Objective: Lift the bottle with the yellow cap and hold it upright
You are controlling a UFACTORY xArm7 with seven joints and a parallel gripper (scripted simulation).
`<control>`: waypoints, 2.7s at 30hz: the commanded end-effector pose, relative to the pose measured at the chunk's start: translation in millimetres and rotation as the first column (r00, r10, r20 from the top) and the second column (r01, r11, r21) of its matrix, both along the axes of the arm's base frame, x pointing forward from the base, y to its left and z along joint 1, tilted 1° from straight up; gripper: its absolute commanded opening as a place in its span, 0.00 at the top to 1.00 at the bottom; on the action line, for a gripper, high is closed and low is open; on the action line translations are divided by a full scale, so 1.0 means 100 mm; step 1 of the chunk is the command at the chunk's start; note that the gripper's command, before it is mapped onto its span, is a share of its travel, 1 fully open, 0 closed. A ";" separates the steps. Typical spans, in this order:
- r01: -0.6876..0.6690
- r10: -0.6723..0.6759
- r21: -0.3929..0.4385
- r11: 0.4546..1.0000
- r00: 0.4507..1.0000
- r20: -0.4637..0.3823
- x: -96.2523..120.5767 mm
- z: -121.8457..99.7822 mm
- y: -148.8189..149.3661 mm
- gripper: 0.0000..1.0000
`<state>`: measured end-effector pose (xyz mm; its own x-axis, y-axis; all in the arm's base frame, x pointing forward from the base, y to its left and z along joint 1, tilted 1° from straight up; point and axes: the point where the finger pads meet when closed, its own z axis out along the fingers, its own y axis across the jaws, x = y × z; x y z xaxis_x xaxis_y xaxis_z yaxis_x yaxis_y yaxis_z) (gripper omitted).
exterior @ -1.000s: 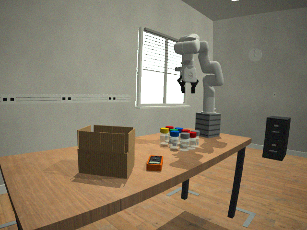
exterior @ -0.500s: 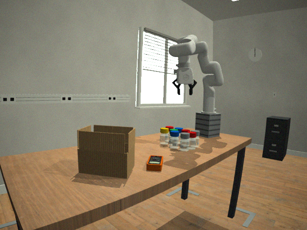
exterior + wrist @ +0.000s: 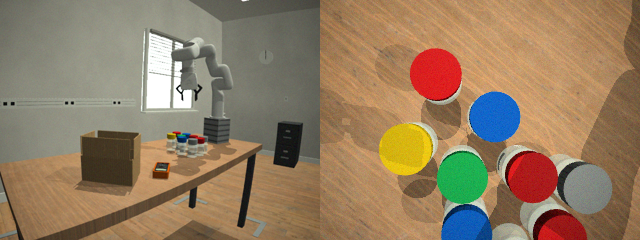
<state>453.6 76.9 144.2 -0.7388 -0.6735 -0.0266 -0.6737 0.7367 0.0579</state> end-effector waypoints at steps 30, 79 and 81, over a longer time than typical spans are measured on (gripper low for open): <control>0.583 -0.584 -0.021 0.812 0.812 -0.022 0.25 -0.25 -0.44 0.21; 0.992 -0.992 -0.036 0.122 0.123 0.023 0.55 -0.53 -1.12 0.21; 0.993 -0.993 -0.035 0.111 0.112 0.024 0.55 -0.54 -1.13 0.21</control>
<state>506.3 -33.4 89.7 -0.7742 0.6328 -0.0147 0.6326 0.7743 0.0158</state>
